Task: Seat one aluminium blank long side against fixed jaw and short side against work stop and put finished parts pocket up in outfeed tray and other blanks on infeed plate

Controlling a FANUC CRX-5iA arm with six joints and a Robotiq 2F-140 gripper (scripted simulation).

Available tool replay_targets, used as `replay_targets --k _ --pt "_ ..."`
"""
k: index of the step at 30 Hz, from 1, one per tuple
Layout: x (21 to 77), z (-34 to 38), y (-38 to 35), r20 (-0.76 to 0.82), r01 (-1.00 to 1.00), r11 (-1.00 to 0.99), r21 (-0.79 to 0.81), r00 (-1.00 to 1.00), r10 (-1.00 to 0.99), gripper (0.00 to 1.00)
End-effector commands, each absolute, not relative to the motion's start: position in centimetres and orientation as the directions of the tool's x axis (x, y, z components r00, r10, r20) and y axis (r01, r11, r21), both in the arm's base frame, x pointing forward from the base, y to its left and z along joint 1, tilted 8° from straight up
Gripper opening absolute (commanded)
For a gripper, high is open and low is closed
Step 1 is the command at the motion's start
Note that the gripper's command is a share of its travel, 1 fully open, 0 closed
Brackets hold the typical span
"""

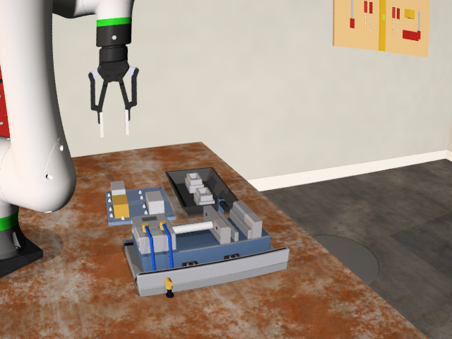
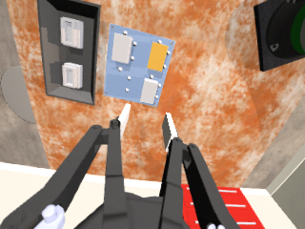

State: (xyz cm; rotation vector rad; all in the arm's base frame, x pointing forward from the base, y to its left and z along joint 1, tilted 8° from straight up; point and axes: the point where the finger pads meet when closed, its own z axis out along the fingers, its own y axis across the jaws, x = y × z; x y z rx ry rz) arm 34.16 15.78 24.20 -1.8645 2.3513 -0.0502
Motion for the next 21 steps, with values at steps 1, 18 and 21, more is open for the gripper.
replay_targets --k 1,18,21 --pt "34.17 24.23 15.78 -0.089 -0.966 0.231 -0.113 -0.222 -0.971 0.4" --pt "34.2 23.97 15.8 -0.089 -0.966 0.231 -0.113 -0.222 -0.971 0.4" --pt "34.25 23.61 15.82 -0.089 -0.966 0.231 -0.113 -0.222 -0.971 0.4"
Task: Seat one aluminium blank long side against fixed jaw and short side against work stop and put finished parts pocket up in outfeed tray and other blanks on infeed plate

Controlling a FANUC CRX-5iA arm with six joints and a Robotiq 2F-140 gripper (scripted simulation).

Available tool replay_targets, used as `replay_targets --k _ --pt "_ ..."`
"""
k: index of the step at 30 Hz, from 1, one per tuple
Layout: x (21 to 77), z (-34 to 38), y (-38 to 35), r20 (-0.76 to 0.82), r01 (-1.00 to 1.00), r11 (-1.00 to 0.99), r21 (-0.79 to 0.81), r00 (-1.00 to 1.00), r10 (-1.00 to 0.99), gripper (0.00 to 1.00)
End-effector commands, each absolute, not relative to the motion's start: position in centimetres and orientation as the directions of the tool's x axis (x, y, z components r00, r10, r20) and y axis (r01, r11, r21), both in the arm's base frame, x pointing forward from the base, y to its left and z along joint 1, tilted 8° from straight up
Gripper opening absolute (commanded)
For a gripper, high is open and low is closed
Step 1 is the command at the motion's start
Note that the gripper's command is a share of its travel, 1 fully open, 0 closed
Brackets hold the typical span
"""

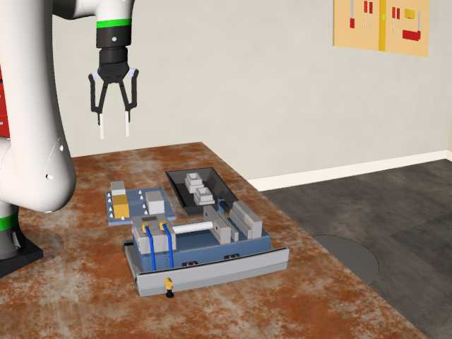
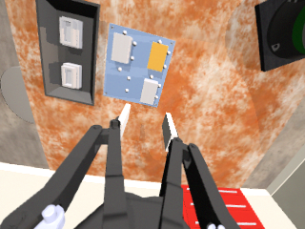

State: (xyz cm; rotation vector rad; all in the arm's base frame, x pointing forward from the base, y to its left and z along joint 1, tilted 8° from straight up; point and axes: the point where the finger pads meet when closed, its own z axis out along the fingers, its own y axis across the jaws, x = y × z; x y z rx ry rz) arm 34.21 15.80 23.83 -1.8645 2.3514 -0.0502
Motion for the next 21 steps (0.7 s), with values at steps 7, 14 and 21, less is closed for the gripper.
replay_targets --k 7,14,21 --pt "34.4 22.6 15.9 -0.089 -0.966 0.231 -0.113 -0.222 -0.971 0.4" --pt "34.7 20.3 16.0 -0.089 -0.966 0.231 -0.113 -0.222 -0.971 0.4" --pt "34.9 18.3 16.2 -0.089 -0.966 0.231 -0.113 -0.222 -0.971 0.4"
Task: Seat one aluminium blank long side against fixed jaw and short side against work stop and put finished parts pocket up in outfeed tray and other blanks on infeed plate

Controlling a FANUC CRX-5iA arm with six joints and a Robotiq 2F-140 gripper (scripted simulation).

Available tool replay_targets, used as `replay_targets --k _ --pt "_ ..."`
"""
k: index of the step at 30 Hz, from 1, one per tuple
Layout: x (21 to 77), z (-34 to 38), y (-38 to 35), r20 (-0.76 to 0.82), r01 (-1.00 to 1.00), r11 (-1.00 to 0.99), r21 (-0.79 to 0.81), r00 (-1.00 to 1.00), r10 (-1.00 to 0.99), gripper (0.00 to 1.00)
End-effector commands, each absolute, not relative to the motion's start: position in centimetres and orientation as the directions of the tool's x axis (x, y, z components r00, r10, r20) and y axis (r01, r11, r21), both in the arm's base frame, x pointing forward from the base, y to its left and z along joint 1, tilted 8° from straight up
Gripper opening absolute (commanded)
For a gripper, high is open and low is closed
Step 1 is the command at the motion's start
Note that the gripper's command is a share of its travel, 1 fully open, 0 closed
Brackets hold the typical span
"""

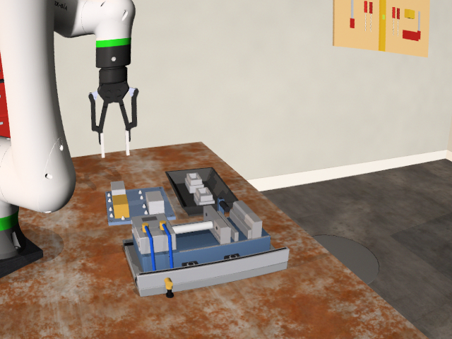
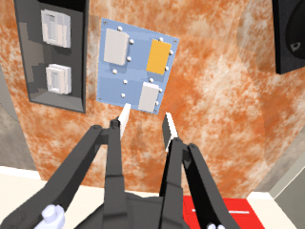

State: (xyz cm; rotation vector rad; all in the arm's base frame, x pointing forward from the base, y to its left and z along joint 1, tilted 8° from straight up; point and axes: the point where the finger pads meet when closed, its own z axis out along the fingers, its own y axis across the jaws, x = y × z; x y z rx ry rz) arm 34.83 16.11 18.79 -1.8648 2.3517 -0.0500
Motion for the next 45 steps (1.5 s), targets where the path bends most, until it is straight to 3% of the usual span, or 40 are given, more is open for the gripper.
replay_targets --k 1,22,45 --pt "35.0 17.8 16.2 -0.089 -0.966 0.231 -0.113 -0.222 -0.971 0.4" --pt "35.8 11.7 16.6 -0.089 -0.966 0.231 -0.113 -0.222 -0.971 0.4" --pt "35.9 11.0 16.6 -0.089 -0.966 0.231 -0.113 -0.222 -0.971 0.4"
